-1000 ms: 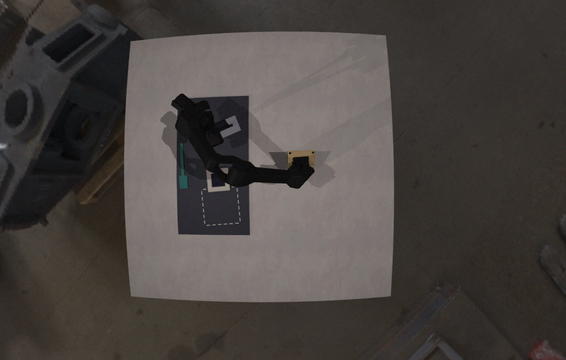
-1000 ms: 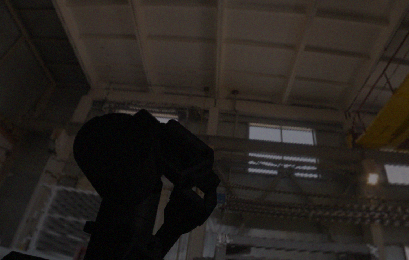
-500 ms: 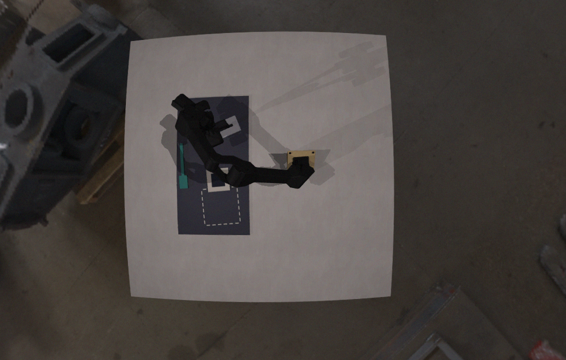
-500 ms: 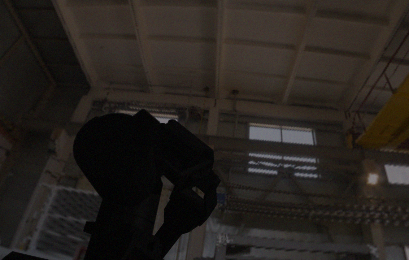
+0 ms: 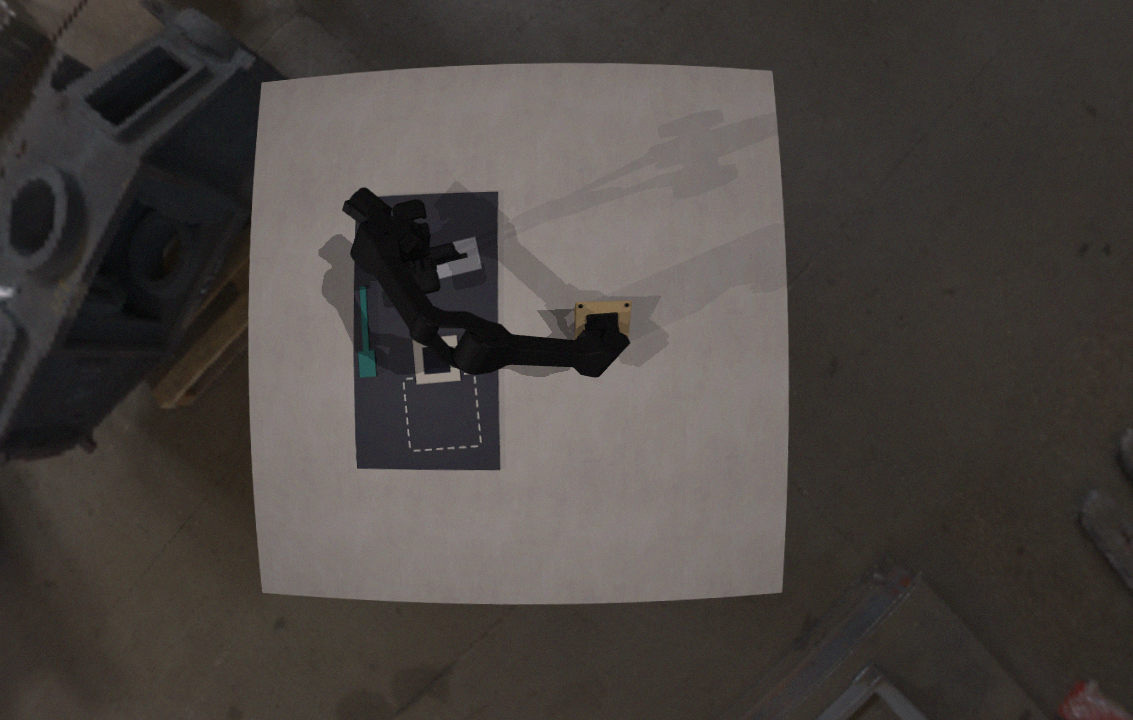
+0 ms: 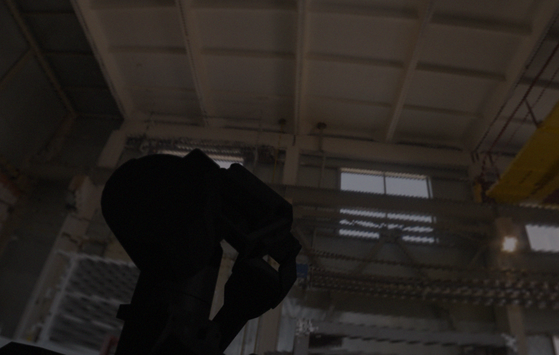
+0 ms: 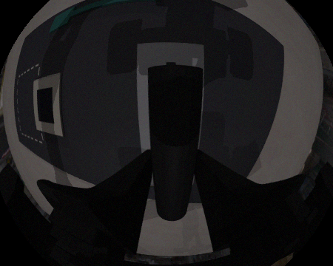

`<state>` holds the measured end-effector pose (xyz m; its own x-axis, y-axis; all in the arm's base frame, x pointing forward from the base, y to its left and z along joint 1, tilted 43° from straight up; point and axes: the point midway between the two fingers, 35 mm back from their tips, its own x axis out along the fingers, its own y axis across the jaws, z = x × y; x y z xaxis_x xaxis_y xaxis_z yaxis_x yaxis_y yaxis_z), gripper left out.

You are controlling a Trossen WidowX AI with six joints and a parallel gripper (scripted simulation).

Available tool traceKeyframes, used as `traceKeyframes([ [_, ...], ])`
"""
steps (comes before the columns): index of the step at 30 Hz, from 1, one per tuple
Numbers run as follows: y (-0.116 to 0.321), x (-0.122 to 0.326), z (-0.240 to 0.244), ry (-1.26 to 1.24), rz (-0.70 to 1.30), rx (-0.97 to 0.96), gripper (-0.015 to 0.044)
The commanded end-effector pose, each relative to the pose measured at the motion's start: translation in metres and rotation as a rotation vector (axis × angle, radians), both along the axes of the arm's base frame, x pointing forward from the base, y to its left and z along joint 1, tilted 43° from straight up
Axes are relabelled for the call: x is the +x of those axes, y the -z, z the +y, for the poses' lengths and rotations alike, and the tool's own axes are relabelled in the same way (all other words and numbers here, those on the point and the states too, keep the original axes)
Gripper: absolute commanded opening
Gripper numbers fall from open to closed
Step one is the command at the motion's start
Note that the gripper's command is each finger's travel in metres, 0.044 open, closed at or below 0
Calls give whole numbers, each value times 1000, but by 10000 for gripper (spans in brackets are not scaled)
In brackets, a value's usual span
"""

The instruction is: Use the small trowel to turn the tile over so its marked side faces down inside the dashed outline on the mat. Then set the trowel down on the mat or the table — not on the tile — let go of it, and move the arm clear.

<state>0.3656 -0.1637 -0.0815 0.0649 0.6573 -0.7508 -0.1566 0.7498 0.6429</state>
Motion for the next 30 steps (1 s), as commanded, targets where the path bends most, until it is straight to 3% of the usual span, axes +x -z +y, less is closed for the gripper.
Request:
traceKeyframes([
  [1, 0, 0, 1, 88, 79, 11, 130],
  [30, 0, 0, 1, 725, 639, 65, 130],
])
